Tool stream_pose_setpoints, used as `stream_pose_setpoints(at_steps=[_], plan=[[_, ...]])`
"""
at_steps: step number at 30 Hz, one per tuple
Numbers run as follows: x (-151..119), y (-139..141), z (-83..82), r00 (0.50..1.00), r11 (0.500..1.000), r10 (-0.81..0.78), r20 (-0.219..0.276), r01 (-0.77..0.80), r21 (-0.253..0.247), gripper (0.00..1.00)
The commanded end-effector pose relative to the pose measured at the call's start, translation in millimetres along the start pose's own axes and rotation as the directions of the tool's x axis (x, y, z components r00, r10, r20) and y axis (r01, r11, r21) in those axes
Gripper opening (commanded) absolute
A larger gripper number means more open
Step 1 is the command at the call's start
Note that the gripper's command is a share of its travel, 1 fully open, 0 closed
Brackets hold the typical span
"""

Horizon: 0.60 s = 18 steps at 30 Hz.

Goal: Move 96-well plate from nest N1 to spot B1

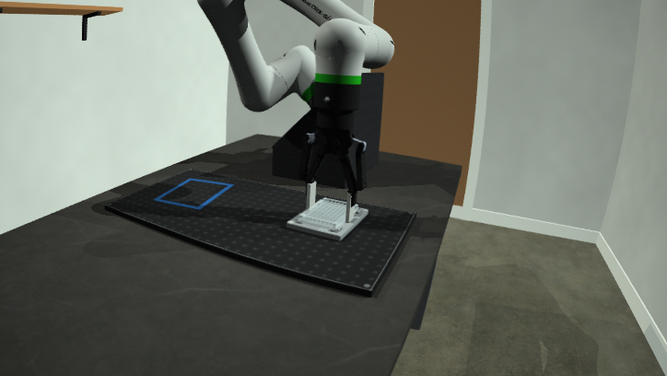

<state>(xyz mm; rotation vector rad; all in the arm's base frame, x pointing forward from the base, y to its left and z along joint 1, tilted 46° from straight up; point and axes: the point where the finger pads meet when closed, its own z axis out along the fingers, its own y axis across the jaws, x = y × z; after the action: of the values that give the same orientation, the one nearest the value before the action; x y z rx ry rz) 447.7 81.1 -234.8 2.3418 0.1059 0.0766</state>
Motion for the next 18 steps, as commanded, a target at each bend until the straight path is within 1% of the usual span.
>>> stream_pose_setpoints(at_steps=[1, 3, 16, 18], plan=[[0.0, -0.1, 0.1, 1.0, 1.0, 0.0, 0.0, 0.0, 0.0, 0.0], [0.0, -0.1, 0.1, 1.0, 1.0, 0.0, 0.0, 0.0, 0.0, 0.0], [0.0, -0.1, -21.5, 1.0, 1.0, 0.0, 0.0, 0.0, 0.0, 0.0], [0.0, -0.1, -21.5, 1.0, 1.0, 0.0, 0.0, 0.0, 0.0, 0.0]])
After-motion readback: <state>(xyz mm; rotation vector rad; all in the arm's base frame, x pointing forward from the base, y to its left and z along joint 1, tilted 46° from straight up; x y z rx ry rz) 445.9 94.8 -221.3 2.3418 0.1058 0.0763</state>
